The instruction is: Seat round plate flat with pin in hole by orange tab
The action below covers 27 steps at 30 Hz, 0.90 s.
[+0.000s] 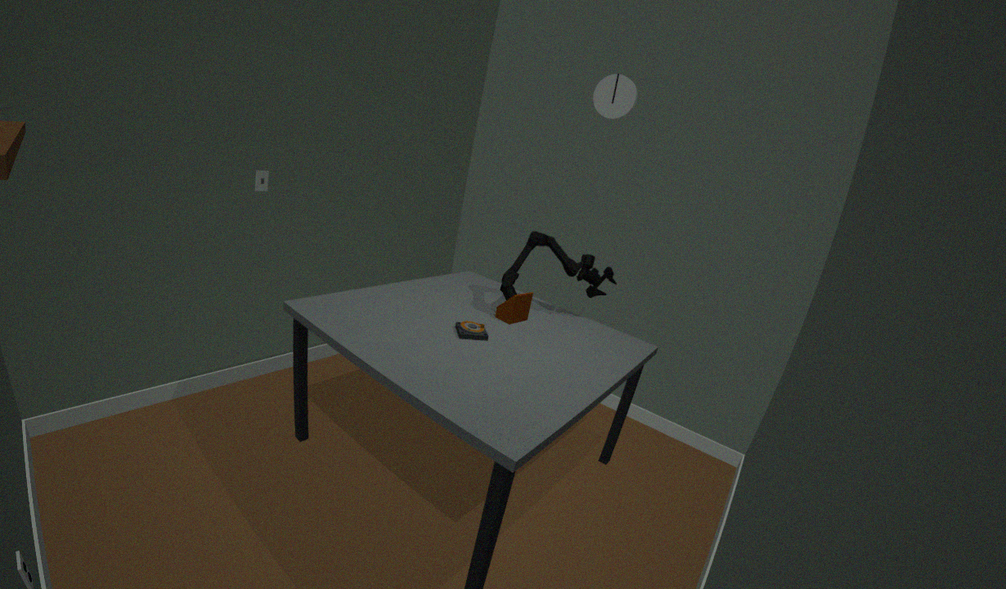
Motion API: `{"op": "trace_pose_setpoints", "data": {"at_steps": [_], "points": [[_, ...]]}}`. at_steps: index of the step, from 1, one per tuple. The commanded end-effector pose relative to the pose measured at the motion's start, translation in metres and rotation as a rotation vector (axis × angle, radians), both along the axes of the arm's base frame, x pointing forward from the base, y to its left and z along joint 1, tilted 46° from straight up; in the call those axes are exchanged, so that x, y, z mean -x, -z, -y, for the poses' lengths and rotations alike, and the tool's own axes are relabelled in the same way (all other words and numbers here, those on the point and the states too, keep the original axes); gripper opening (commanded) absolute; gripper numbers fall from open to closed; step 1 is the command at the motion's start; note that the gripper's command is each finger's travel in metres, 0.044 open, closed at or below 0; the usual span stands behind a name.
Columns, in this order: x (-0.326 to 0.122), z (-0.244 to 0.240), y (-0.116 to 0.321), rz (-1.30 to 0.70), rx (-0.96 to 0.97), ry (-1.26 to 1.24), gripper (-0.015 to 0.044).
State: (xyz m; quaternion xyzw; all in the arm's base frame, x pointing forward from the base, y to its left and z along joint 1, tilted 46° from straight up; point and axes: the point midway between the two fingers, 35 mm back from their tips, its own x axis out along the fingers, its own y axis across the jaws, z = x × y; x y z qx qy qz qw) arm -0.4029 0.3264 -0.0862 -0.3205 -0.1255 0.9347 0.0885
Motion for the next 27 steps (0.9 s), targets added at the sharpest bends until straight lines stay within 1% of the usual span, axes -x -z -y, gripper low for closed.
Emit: {"op": "trace_pose_setpoints", "data": {"at_steps": [1,2,5,8,10,13,15,16,18,21,24,25,27], "points": [[-0.003,-0.003,0.001,0.005,0.007,0.015,0.0374],[-0.014,-0.013,0.003,0.018,0.026,0.059,0.0347],[-0.069,-0.055,0.013,0.079,0.123,0.276,0.0269],[-0.113,-0.079,0.02,0.118,0.193,0.435,0.019],[-0.13,-0.086,0.022,0.131,0.219,0.495,0.0137],[-0.201,-0.109,0.031,0.18,0.325,0.739,0.0059],[-0.237,-0.115,0.034,0.202,0.378,0.86,0.0006],[-0.257,-0.118,0.036,0.213,0.406,0.925,0.0],[-0.274,-0.117,0.039,0.224,0.435,0.98,0.0],[-0.345,-0.108,0.048,0.266,0.56,1.206,0.0],[-0.397,-0.093,0.053,0.295,0.66,1.383,0.0],[-0.401,-0.092,0.053,0.297,0.666,1.397,0.0],[-0.431,-0.082,0.054,0.309,0.715,1.513,0.0]]}}
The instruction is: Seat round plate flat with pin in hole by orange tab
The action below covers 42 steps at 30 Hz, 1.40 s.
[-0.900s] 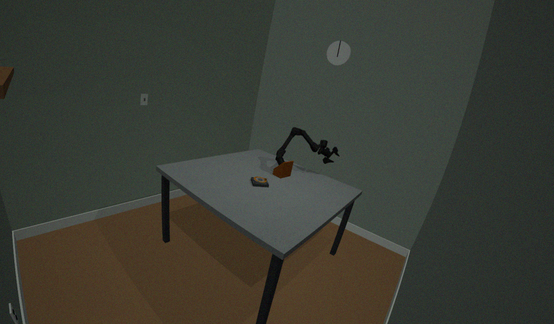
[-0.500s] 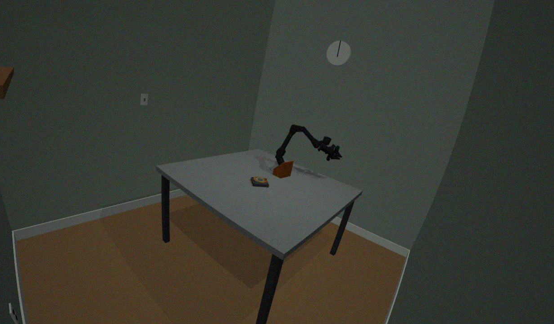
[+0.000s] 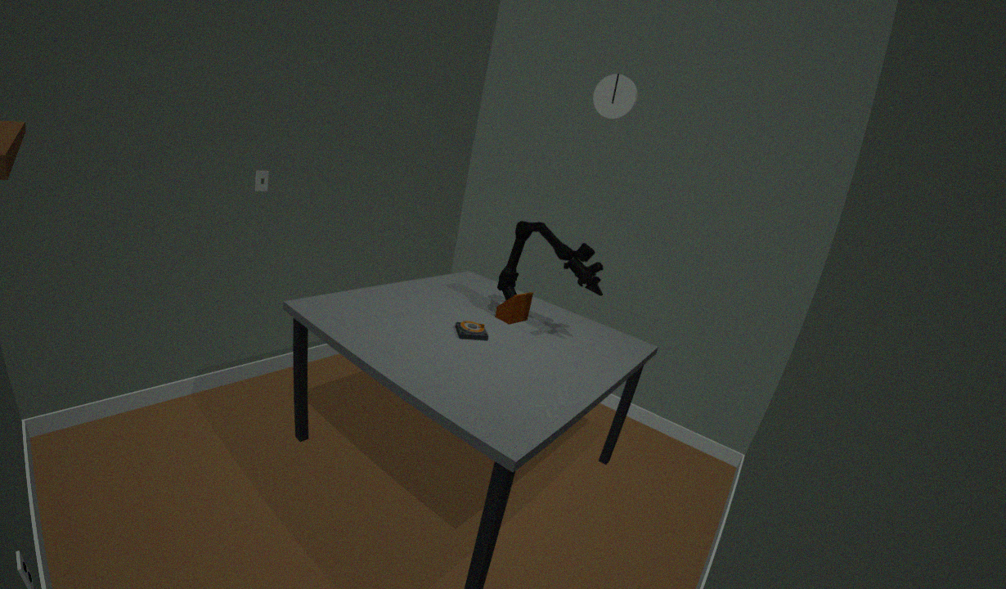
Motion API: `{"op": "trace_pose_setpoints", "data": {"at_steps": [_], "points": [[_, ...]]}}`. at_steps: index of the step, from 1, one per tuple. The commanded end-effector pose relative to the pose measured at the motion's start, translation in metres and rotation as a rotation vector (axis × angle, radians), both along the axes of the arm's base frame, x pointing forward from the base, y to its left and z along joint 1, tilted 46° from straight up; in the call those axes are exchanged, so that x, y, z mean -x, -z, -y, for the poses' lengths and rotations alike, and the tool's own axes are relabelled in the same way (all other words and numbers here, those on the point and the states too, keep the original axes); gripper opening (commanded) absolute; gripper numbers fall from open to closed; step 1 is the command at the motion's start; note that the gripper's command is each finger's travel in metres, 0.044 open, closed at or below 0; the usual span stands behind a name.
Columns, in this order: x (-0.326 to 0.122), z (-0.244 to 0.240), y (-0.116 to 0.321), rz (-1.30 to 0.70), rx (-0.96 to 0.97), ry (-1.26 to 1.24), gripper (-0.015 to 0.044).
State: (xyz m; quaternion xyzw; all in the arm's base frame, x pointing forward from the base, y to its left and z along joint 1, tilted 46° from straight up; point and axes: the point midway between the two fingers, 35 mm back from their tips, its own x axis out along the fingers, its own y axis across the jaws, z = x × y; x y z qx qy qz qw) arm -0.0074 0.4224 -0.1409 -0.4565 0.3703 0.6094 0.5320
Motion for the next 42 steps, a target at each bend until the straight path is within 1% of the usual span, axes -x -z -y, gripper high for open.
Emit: {"op": "trace_pose_setpoints", "data": {"at_steps": [1,5,7,11,13,15,20,21,23,27,29,35,42], "points": [[-0.057,0.024,-0.001,0.037,0.093,0.234,0.0],[-0.128,0.065,-0.004,0.091,0.208,0.536,0.0],[-0.14,0.074,-0.006,0.101,0.23,0.589,0.0],[-0.202,0.134,-0.017,0.158,0.358,0.893,0.0],[-0.223,0.163,-0.024,0.183,0.416,1.019,0.0],[-0.231,0.175,-0.027,0.193,0.439,1.068,0.0],[-0.271,0.266,-0.052,0.266,0.619,1.409,0.0],[-0.276,0.283,-0.057,0.28,0.653,1.467,0.0],[-0.278,0.295,-0.061,0.289,0.677,1.506,0.0],[-0.286,0.364,-0.086,0.346,0.828,1.726,0.0],[-0.285,0.387,-0.094,0.364,0.88,1.792,0.0],[-0.286,0.391,-0.092,0.367,0.886,1.8,0.0],[-0.284,0.42,-0.063,0.369,0.887,1.8,0.0]]}}
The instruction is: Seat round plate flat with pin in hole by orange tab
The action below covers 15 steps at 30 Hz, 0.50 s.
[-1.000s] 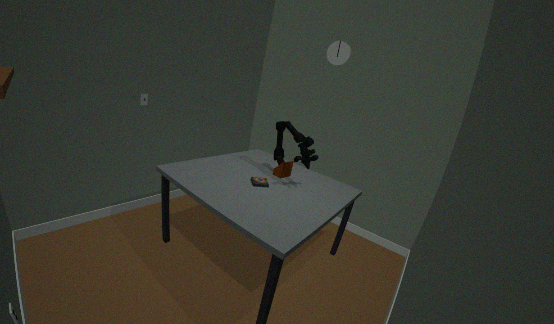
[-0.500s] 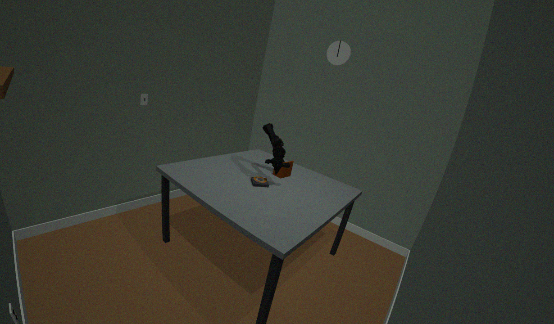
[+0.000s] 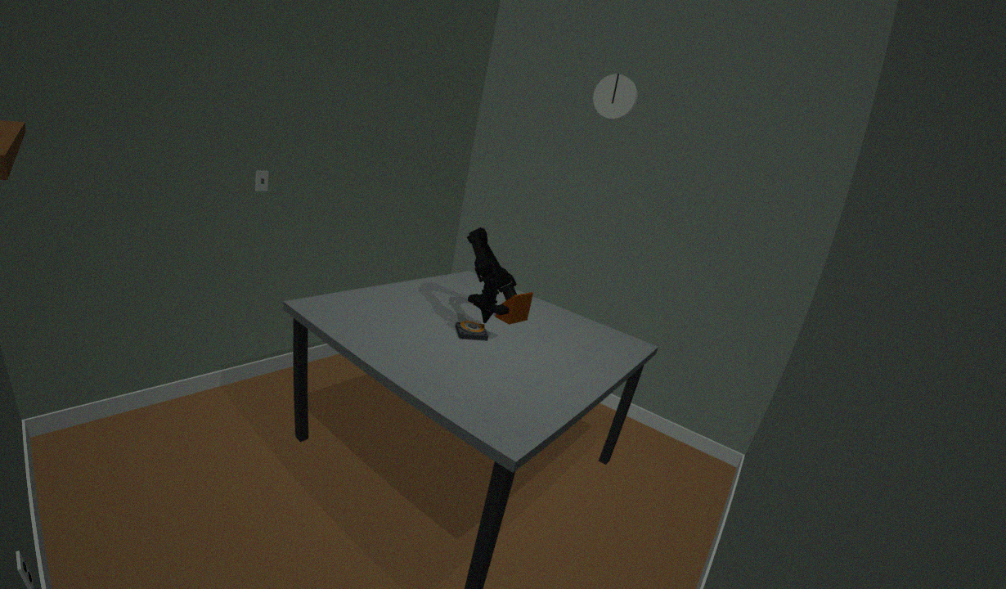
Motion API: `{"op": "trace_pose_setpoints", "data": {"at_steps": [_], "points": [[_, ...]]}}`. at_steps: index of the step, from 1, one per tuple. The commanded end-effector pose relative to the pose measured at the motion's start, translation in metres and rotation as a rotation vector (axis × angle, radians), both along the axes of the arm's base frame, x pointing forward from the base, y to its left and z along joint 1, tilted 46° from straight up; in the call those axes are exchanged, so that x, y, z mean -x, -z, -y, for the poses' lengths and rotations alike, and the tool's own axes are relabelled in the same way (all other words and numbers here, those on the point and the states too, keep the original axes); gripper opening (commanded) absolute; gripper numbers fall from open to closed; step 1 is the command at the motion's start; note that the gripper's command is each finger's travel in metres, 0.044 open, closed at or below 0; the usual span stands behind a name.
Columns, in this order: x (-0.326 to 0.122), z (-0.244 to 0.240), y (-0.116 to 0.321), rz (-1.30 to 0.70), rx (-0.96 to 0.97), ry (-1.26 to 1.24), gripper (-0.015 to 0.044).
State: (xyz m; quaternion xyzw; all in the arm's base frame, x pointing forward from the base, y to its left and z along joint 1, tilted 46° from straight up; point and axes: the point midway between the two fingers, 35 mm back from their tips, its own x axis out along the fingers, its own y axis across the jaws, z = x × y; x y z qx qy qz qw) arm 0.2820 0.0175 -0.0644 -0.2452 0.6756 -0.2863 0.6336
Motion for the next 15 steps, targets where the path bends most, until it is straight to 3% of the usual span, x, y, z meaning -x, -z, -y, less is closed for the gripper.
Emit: {"op": "trace_pose_setpoints", "data": {"at_steps": [1,15], "points": [[0.0059,0.0169,0.0155,-0.022,0.013,0.003,0.0],[0.0132,0.0224,0.0106,-0.022,0.014,0.003,0.0]]}}
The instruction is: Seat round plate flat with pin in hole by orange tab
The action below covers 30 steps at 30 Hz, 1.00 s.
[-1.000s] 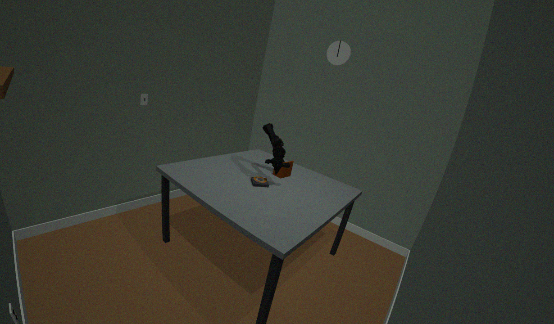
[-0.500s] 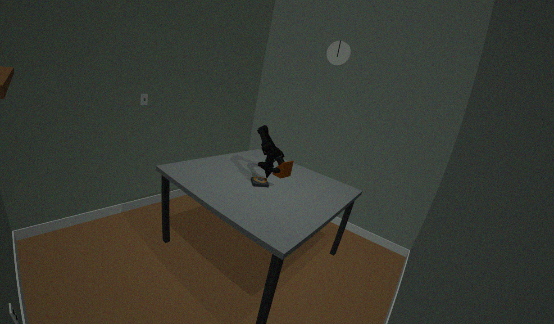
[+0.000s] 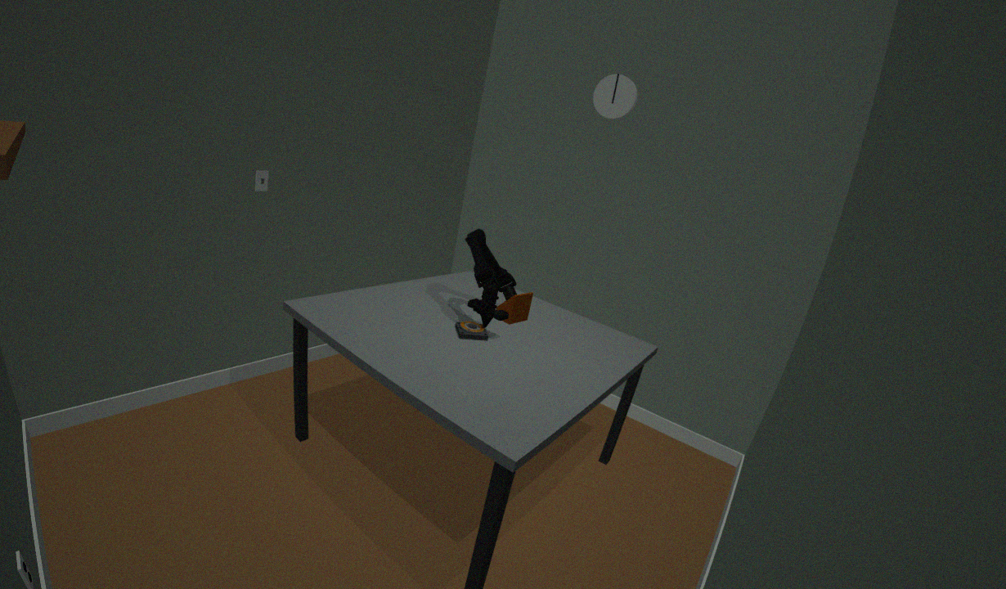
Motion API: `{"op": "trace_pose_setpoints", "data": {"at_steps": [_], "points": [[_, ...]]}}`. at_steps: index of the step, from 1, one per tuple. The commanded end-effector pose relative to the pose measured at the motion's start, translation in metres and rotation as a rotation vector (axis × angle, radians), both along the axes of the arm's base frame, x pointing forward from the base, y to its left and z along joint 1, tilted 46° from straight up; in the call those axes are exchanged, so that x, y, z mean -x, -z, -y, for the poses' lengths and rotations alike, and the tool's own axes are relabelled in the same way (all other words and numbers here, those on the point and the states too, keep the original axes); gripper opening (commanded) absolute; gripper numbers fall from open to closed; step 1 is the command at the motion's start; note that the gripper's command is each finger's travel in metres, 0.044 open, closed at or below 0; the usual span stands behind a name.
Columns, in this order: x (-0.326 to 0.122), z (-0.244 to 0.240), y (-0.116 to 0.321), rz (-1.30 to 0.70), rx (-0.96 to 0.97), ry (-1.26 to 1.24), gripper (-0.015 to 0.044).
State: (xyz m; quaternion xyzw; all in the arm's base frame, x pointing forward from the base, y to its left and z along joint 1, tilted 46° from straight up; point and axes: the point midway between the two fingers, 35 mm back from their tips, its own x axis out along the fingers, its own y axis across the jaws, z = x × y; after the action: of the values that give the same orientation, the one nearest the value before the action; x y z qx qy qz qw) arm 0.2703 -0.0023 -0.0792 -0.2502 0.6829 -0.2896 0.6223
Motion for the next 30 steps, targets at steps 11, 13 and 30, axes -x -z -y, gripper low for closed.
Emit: {"op": "trace_pose_setpoints", "data": {"at_steps": [11,13,30], "points": [[0.01,0.01,-0.012,0.002,0.002,-0.005,0.0],[0.012,0.011,-0.013,0.002,0.002,-0.005,0.0],[0.017,0.021,-0.023,0.002,0.003,-0.005,0.0]]}}
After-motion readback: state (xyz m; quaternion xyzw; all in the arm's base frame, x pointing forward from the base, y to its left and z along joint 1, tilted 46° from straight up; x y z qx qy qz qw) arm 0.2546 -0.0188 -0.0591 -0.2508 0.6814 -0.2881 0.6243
